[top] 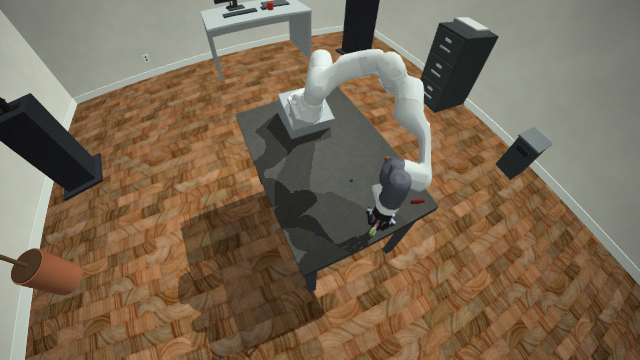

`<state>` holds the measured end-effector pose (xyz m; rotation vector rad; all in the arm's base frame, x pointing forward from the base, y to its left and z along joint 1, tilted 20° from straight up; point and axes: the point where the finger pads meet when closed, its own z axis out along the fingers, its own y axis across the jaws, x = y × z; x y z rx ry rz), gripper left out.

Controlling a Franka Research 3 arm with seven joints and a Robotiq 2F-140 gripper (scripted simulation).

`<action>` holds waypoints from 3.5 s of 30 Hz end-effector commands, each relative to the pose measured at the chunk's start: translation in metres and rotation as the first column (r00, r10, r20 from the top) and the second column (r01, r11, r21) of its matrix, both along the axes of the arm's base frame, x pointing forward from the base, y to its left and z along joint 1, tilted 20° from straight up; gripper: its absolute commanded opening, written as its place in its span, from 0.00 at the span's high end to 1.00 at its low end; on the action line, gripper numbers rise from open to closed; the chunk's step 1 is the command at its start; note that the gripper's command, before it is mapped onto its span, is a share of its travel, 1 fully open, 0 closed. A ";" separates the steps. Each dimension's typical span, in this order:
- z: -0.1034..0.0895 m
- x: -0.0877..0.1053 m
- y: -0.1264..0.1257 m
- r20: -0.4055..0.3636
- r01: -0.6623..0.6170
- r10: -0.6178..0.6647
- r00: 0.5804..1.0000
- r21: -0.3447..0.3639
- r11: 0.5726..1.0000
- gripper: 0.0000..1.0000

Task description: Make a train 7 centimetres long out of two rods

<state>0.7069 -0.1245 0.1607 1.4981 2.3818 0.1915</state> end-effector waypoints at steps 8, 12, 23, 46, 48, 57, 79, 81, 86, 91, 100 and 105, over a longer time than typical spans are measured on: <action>0.000 0.002 -0.001 0.004 -0.004 0.004 1.000 -0.004 1.000 0.88; 0.000 0.002 -0.001 0.004 -0.004 0.004 1.000 -0.004 1.000 0.88; 0.000 0.002 -0.001 0.004 -0.004 0.004 1.000 -0.004 1.000 0.88; 0.000 0.002 -0.001 0.004 -0.004 0.004 1.000 -0.004 1.000 0.79; 0.000 0.002 -0.001 0.004 -0.004 0.004 1.000 -0.004 1.000 0.79; 0.000 0.002 -0.001 0.004 -0.004 0.004 1.000 -0.004 1.000 0.77; 0.061 -0.020 0.003 0.004 -0.004 0.004 1.000 -0.004 1.000 0.77; 0.065 -0.022 0.003 0.004 -0.004 0.004 1.000 -0.004 1.000 0.77; 0.079 -0.027 0.004 0.004 -0.004 0.004 1.000 -0.004 1.000 0.77; 0.084 -0.029 0.004 0.004 -0.004 0.004 1.000 -0.004 1.000 0.77; 0.084 -0.029 0.004 0.004 -0.004 0.004 1.000 -0.004 1.000 0.00; 0.084 -0.029 0.004 0.004 -0.004 0.004 1.000 -0.004 1.000 0.00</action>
